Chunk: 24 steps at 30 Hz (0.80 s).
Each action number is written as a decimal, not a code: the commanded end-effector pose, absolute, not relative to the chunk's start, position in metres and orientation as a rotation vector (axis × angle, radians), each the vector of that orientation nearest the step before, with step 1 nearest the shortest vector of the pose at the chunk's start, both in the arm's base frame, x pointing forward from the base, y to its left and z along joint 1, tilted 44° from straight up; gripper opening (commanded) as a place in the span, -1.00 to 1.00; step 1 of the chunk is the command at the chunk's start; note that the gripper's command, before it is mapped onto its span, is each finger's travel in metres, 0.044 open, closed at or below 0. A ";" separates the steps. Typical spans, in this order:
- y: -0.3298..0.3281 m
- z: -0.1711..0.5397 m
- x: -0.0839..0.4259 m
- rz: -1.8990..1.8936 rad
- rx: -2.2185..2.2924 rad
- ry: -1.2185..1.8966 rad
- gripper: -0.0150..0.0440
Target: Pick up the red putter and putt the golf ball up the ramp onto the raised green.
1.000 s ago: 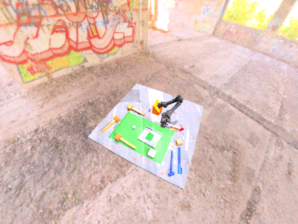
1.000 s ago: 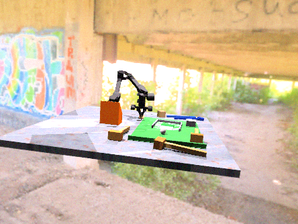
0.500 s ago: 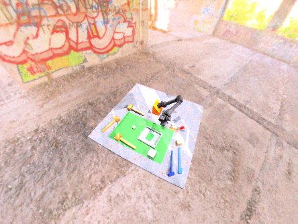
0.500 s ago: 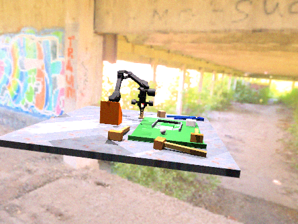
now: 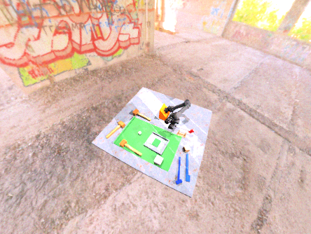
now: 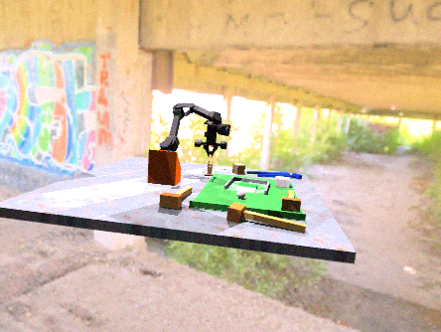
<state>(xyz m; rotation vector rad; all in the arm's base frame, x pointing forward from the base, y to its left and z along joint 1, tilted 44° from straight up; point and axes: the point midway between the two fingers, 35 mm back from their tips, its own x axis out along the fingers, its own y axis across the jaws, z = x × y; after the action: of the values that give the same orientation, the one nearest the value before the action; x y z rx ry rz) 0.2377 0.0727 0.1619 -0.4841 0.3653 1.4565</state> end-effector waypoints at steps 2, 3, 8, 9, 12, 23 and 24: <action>0.060 0.154 0.247 1.418 -0.447 0.430 -0.49; 0.055 0.151 0.251 1.404 -0.435 0.453 -0.49; 0.028 0.135 0.265 1.333 -0.368 0.564 -0.49; 0.023 0.131 0.267 1.318 -0.354 0.586 -0.49; 0.006 0.121 0.274 1.274 -0.312 0.650 -0.49; -0.053 0.082 0.287 1.110 -0.124 0.863 -0.49; -0.058 0.079 0.288 1.095 -0.105 0.881 -0.49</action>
<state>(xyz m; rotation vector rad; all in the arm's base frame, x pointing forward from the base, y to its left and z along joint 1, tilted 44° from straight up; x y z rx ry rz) 0.2837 -0.0382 0.0898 -0.1624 0.8227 1.1524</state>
